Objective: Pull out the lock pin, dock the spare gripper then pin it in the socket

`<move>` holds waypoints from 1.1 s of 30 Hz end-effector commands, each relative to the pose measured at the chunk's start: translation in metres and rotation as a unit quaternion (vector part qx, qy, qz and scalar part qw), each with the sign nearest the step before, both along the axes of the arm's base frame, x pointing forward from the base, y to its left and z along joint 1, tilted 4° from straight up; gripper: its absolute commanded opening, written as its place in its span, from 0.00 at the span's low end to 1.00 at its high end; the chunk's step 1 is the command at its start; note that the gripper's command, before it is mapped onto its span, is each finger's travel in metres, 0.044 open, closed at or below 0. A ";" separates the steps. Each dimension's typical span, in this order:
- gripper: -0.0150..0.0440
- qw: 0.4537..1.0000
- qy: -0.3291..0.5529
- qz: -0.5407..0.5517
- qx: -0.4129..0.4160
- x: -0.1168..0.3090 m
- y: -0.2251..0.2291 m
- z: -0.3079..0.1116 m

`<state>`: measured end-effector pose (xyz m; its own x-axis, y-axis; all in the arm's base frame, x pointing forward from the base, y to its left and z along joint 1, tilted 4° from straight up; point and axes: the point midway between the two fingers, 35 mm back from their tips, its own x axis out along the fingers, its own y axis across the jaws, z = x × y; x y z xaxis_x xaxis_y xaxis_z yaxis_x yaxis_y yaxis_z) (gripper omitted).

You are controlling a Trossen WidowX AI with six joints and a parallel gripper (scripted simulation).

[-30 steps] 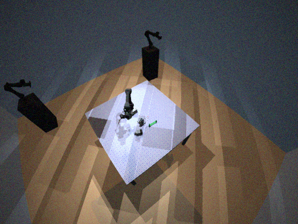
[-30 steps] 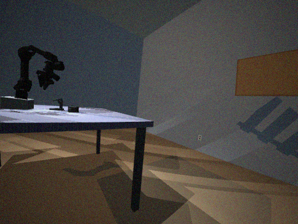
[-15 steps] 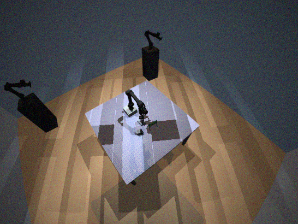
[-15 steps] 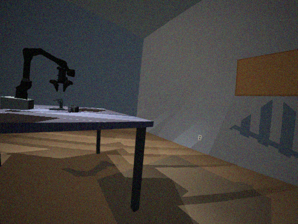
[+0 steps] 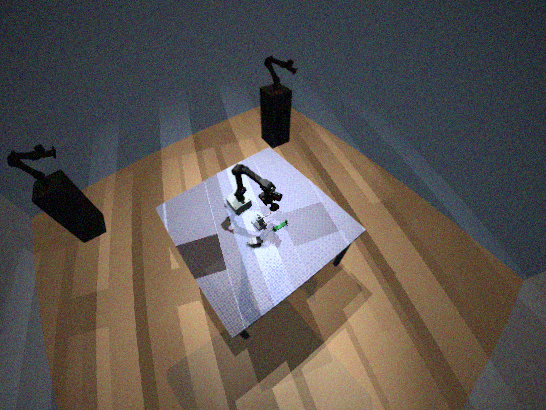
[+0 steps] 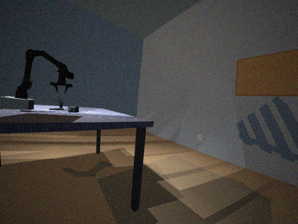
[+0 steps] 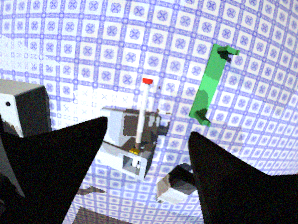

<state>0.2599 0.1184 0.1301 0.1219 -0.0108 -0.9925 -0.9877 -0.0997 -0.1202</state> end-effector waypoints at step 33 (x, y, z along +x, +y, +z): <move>0.76 1.000 0.013 0.002 -0.003 0.007 -0.004 -0.098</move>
<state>0.2681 0.1144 0.0383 0.1051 -0.0180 -0.9943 -0.9896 -0.1003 -0.1028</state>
